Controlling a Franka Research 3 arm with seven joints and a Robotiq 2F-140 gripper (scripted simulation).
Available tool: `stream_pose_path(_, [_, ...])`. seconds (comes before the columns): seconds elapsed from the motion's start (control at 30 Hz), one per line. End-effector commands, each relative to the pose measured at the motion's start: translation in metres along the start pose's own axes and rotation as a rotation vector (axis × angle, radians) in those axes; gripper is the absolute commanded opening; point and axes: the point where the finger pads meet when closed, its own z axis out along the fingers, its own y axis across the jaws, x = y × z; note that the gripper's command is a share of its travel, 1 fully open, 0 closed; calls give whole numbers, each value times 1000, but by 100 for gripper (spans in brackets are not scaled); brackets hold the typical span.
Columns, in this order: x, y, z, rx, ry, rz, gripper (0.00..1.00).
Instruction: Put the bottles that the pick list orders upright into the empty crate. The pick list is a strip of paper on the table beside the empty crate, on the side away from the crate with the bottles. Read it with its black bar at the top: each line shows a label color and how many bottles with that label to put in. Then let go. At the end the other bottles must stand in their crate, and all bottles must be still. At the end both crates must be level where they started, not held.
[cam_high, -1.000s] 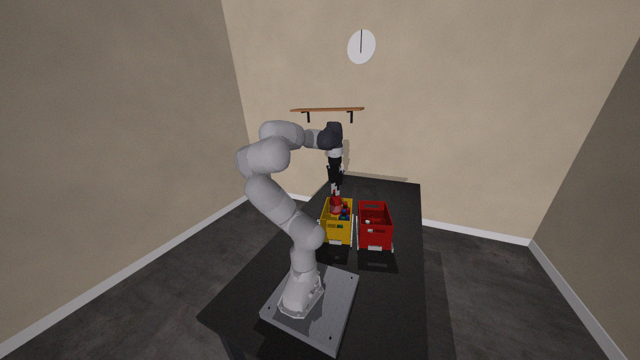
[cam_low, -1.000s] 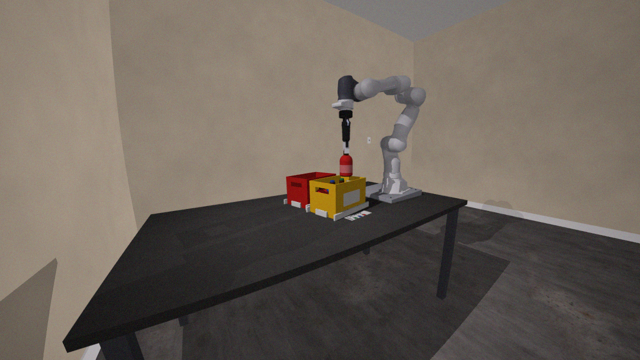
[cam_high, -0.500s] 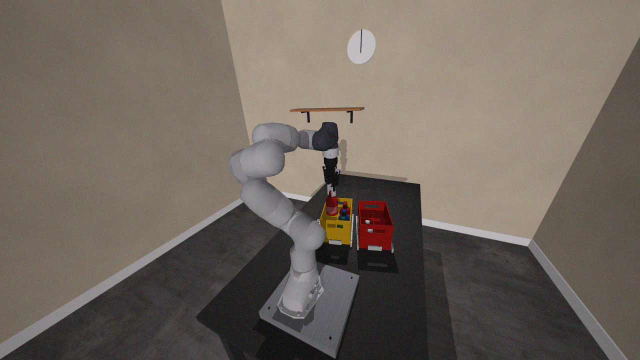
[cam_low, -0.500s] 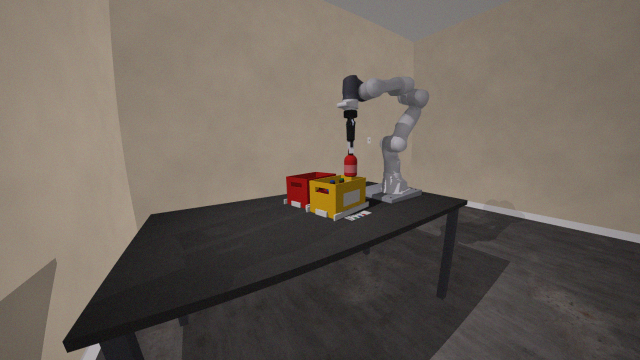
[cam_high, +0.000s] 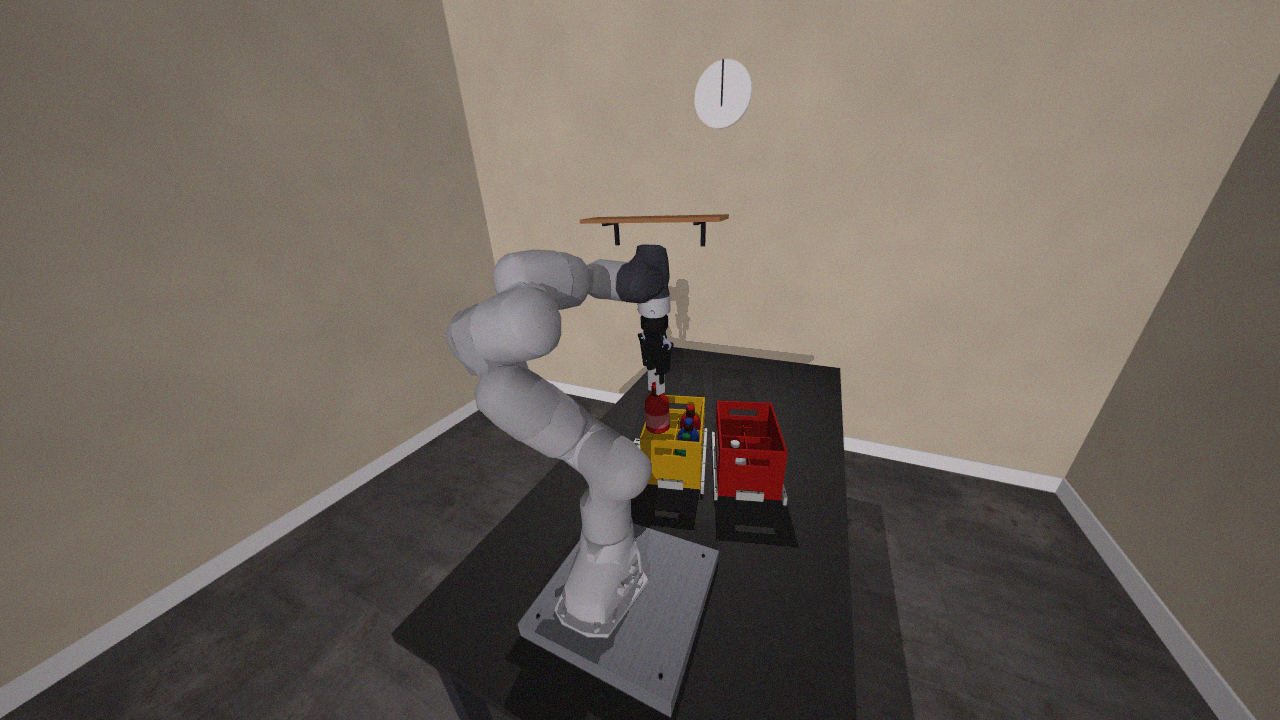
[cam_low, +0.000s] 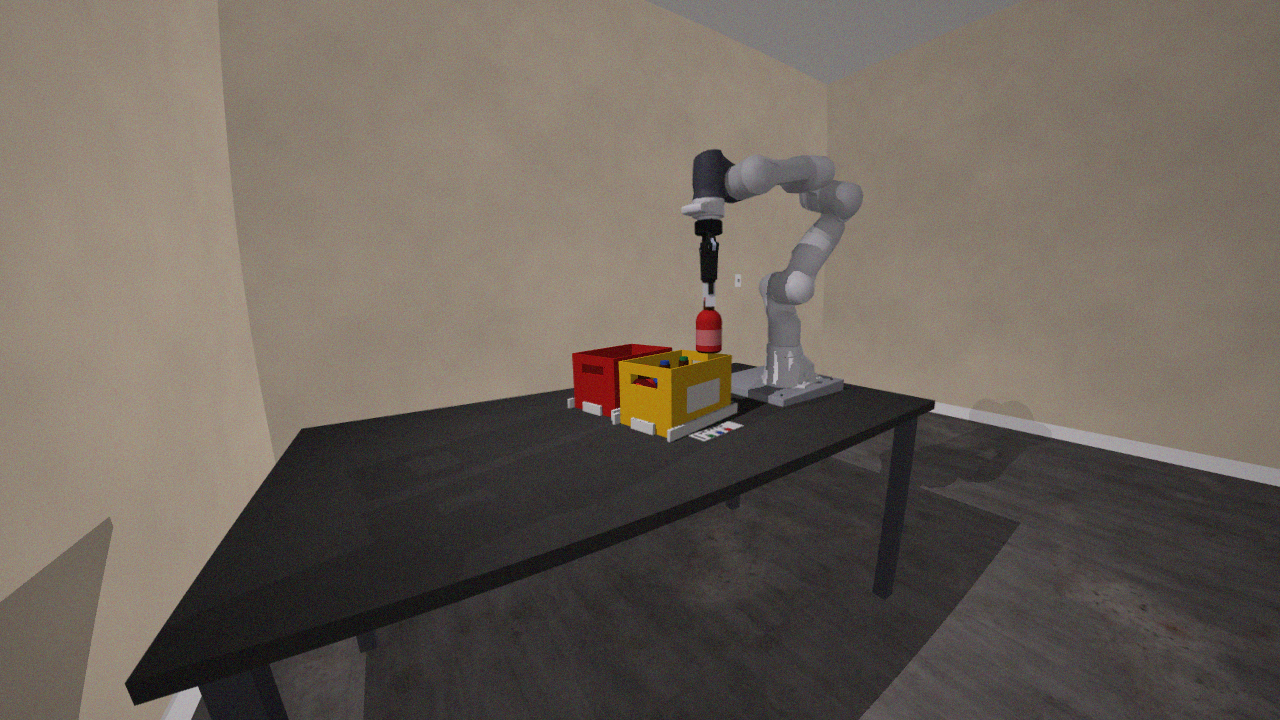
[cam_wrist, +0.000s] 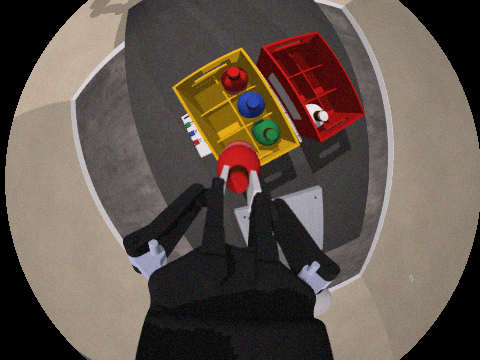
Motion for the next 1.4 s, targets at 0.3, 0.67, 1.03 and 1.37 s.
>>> stream_pose_path(0.3, [0, -3, -3, 4, 3, 9, 0])
stream_pose_path(0.67, [1, -3, -3, 4, 3, 9, 0])
stream_pose_path(1.03, [2, -3, -3, 4, 3, 9, 0])
stream_pose_path(1.37, [3, -3, -3, 4, 3, 9, 0])
